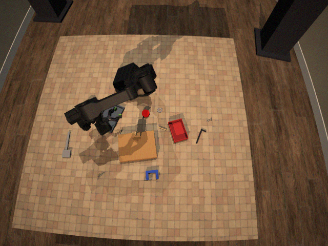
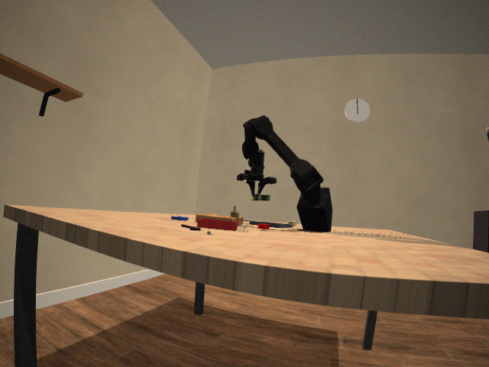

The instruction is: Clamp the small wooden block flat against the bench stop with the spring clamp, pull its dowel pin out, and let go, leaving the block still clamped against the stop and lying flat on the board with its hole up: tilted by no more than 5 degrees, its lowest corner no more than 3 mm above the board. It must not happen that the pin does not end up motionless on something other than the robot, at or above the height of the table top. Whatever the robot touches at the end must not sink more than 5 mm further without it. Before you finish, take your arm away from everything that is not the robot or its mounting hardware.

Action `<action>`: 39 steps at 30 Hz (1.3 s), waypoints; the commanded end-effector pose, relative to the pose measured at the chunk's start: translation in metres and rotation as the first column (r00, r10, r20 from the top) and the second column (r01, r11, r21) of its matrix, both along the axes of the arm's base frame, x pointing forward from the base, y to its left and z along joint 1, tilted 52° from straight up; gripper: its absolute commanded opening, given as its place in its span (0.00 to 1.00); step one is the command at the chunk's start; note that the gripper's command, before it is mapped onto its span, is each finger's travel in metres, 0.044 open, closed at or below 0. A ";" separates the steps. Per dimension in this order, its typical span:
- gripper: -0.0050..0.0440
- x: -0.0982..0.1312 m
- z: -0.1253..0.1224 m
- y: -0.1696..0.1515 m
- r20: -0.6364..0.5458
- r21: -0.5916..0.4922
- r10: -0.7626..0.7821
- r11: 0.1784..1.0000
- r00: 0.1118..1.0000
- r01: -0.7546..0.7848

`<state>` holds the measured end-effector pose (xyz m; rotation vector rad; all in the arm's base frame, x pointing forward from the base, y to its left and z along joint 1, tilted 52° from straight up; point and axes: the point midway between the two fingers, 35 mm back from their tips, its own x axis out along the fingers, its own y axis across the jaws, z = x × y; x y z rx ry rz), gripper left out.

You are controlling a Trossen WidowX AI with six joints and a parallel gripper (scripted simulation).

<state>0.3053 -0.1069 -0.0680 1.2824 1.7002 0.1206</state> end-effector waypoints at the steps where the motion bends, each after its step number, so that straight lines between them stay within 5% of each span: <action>1: 0.10 0.003 0.001 0.000 -0.011 0.001 -0.015 1.000 1.000 0.015; 39: 0.10 0.022 0.009 0.006 -0.164 -0.005 -0.134 0.991 0.977 0.135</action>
